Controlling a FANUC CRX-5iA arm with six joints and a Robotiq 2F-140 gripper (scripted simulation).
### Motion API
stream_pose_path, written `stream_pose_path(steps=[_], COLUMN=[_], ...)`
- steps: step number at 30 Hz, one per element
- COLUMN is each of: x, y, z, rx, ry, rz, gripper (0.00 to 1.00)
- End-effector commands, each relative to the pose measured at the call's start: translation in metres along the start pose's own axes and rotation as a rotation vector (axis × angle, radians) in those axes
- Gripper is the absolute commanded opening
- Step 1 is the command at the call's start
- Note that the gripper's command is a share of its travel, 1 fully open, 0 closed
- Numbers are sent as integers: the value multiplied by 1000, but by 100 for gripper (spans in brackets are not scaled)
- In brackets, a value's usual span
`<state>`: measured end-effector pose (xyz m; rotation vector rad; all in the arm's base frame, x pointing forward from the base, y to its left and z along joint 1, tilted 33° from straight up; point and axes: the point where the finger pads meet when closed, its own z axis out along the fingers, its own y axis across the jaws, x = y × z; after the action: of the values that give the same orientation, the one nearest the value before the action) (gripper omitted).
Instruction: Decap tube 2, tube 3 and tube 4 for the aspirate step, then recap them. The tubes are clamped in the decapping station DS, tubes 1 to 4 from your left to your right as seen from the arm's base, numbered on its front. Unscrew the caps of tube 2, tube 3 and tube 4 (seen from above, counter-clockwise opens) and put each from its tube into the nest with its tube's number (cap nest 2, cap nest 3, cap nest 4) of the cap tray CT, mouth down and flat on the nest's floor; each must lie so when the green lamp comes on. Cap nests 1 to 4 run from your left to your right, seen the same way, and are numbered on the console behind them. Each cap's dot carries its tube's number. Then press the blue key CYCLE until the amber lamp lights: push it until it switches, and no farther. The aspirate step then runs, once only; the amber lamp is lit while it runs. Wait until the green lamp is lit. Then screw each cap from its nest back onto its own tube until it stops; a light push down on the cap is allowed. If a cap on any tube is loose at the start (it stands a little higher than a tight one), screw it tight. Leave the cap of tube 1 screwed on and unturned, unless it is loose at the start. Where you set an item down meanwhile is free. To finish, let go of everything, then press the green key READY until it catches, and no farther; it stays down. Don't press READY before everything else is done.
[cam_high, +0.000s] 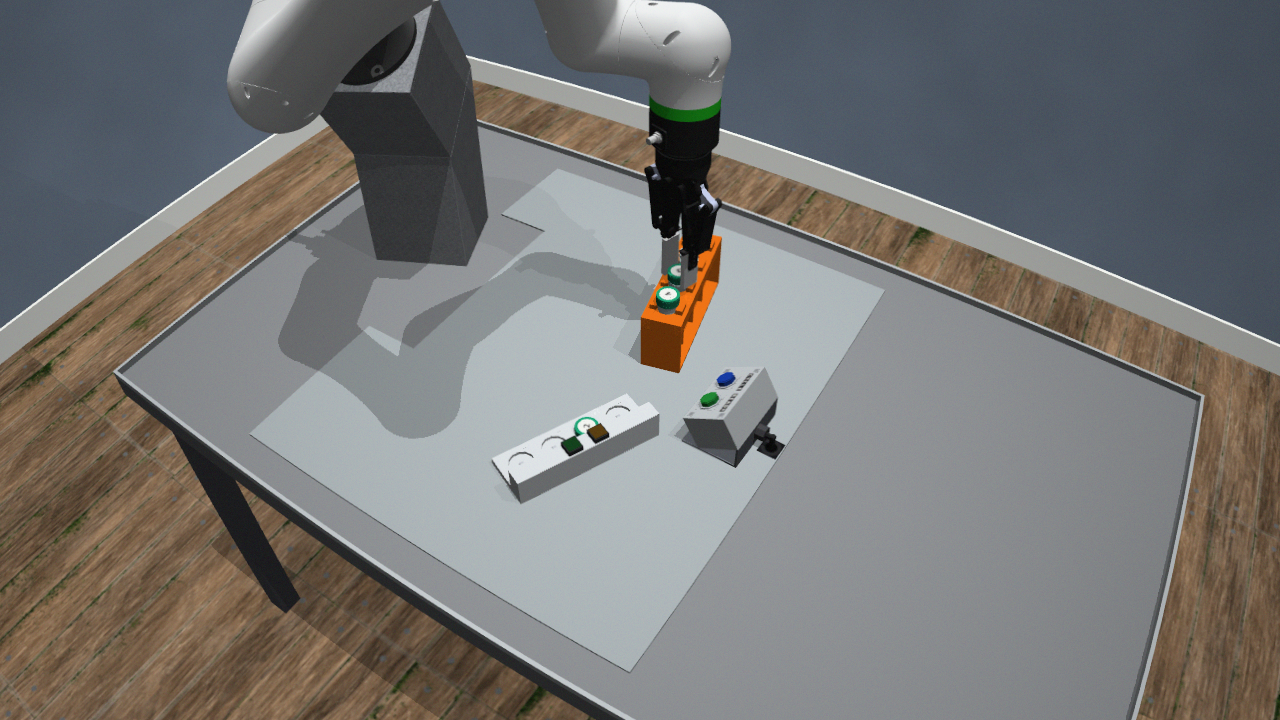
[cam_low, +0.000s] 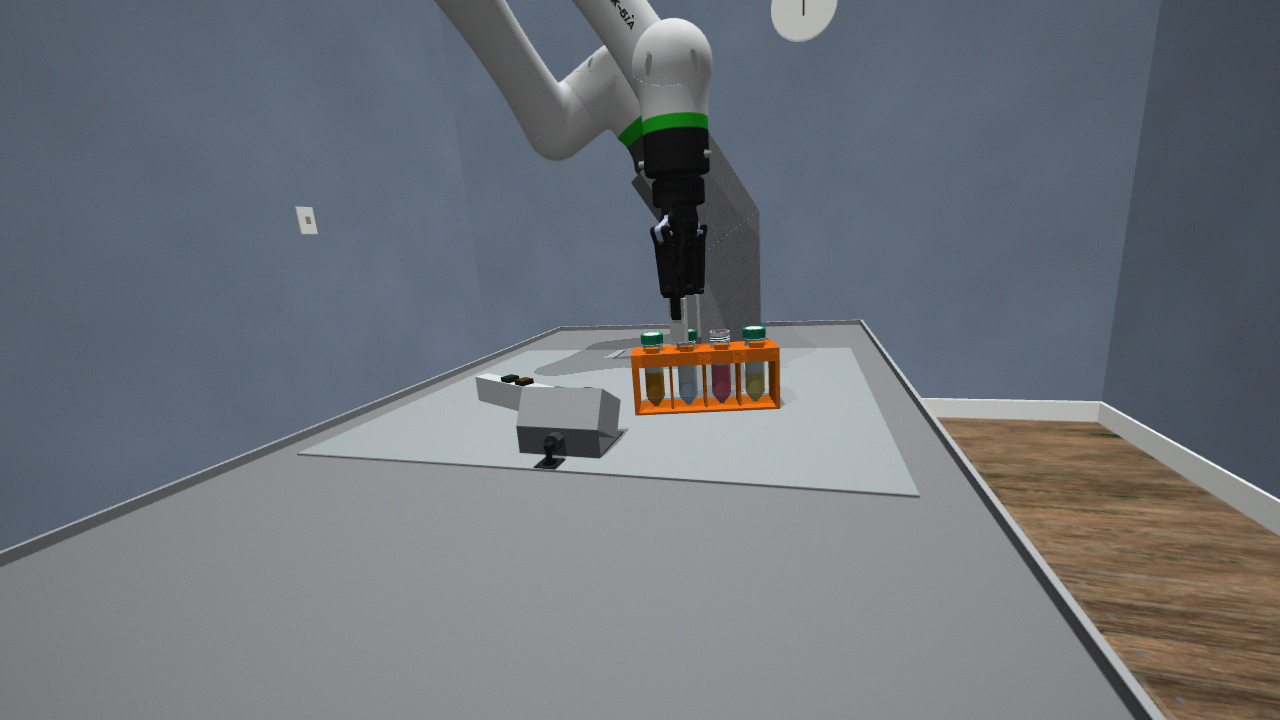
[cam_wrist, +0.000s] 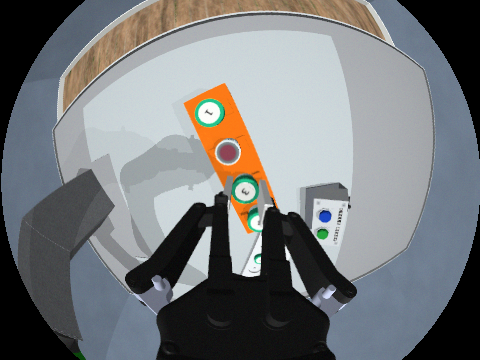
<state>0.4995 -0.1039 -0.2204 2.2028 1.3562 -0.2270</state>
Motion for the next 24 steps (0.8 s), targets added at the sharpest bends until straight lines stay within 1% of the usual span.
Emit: stream_pose_path(steps=[1,4,15,17,24], x=[0,0,0,0,0], y=[0,0,0,0,0], z=[0,0,0,0,0], rx=[-1,-1,-1,-1,-1], ry=[0,0,0,0,0], rz=[1,1,-549,-549,-897], gripper=[0,0,0,0,0])
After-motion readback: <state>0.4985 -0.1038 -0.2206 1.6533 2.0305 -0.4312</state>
